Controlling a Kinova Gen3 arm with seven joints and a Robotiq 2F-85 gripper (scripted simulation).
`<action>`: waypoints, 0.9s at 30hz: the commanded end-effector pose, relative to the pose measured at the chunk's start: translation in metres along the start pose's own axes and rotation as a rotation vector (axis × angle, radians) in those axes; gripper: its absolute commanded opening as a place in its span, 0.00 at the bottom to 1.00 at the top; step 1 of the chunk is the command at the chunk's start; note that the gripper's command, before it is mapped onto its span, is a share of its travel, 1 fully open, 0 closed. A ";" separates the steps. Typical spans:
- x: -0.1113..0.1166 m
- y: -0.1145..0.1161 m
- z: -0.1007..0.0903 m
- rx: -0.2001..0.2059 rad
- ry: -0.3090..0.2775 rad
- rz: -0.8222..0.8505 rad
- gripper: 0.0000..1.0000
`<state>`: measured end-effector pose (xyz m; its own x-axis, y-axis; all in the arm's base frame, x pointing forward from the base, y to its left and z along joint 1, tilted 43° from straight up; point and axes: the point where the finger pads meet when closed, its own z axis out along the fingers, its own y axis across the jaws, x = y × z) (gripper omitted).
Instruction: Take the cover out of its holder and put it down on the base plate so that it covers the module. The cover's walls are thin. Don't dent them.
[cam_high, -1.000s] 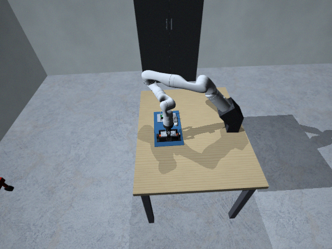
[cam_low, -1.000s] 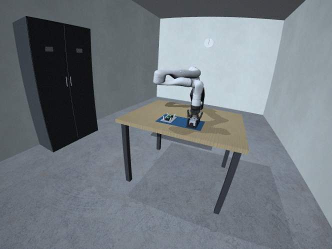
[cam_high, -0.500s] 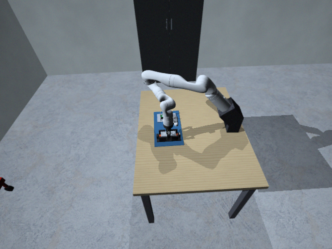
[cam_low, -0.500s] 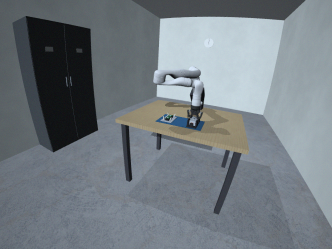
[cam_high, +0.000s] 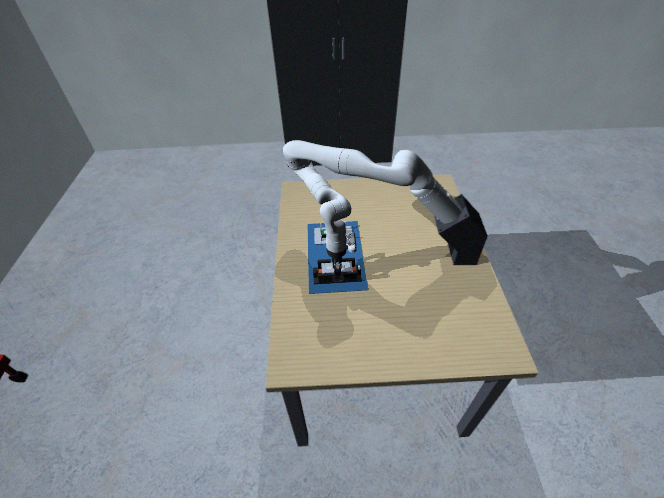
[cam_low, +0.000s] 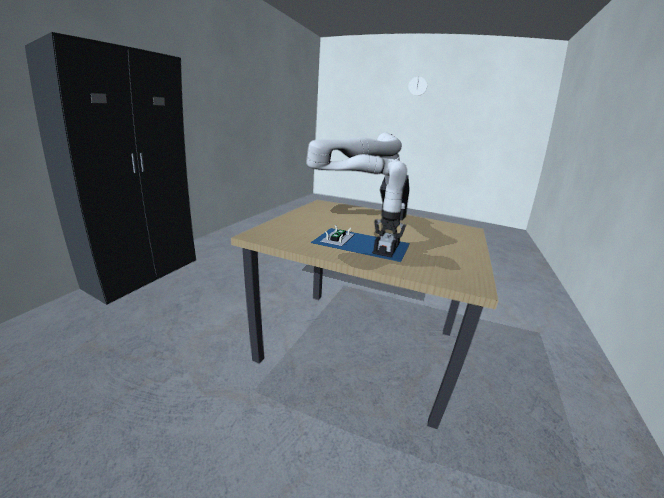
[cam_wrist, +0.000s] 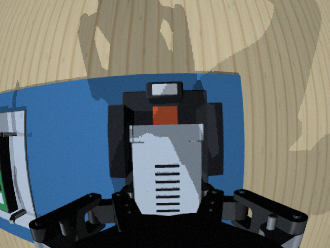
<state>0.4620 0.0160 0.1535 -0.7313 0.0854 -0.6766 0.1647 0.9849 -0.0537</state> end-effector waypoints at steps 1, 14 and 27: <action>0.000 0.000 0.000 0.000 -0.001 0.000 0.00; 0.000 0.000 -0.009 0.000 -0.001 0.000 0.00; 0.000 0.000 -0.030 0.000 -0.001 0.000 0.00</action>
<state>0.4410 0.0207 0.1733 -0.7354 0.0859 -0.6721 0.1638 0.9850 -0.0533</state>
